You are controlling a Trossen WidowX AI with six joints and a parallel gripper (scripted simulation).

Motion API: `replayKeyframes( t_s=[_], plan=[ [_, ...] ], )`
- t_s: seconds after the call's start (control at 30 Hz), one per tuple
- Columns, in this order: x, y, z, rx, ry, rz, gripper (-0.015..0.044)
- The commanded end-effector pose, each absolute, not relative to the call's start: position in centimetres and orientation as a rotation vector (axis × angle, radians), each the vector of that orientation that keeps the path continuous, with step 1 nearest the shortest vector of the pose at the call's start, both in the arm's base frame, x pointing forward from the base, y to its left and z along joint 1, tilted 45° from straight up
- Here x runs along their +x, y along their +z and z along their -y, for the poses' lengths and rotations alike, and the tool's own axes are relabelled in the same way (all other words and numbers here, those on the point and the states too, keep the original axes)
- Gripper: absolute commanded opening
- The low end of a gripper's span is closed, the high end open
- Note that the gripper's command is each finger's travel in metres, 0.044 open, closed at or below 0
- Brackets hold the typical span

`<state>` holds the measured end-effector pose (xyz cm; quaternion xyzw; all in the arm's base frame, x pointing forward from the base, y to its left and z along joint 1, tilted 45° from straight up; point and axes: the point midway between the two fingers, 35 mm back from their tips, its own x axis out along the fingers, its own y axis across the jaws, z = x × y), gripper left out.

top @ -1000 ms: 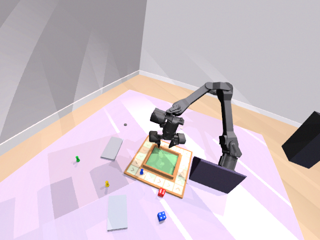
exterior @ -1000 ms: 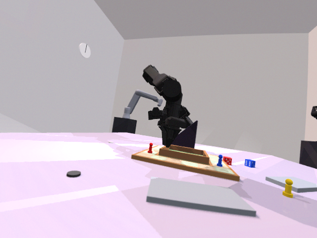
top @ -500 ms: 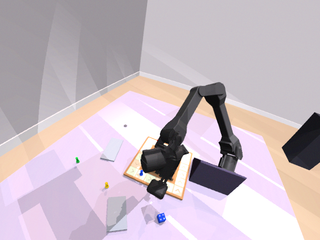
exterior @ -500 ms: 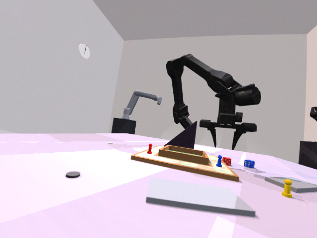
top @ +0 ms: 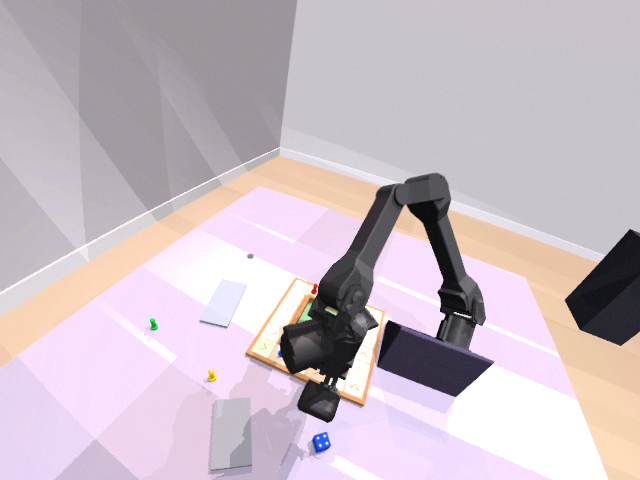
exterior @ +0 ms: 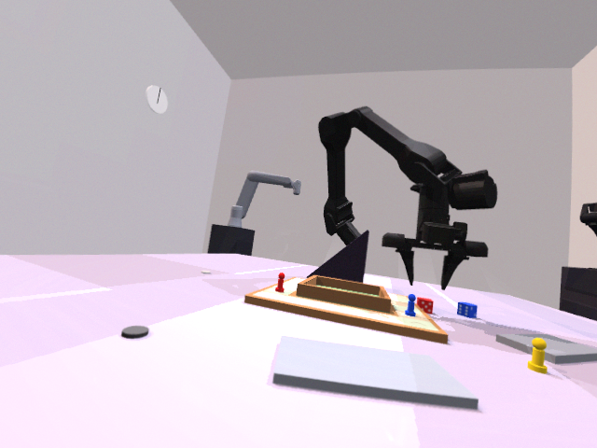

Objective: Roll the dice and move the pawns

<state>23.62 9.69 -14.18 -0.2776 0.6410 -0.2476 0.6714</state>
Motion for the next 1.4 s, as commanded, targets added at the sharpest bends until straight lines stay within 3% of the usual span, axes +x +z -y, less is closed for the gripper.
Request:
replayKeyframes(
  t_s=[0.0, 0.77, 0.97, 1.27, 1.37],
  plan=[
    [23.4, -14.7, -9.1, -0.640, -0.561, -1.450, 0.0275],
    [23.5, -17.0, -6.9, -0.641, -0.562, -1.449, 0.0275],
    [23.5, -17.0, -6.9, -0.641, -0.562, -1.449, 0.0118],
    [23.5, -17.0, -6.9, -0.641, -0.562, -1.449, 0.0057],
    [23.6, -16.7, -7.3, -0.640, -0.561, -1.449, 0.0000]
  ],
)
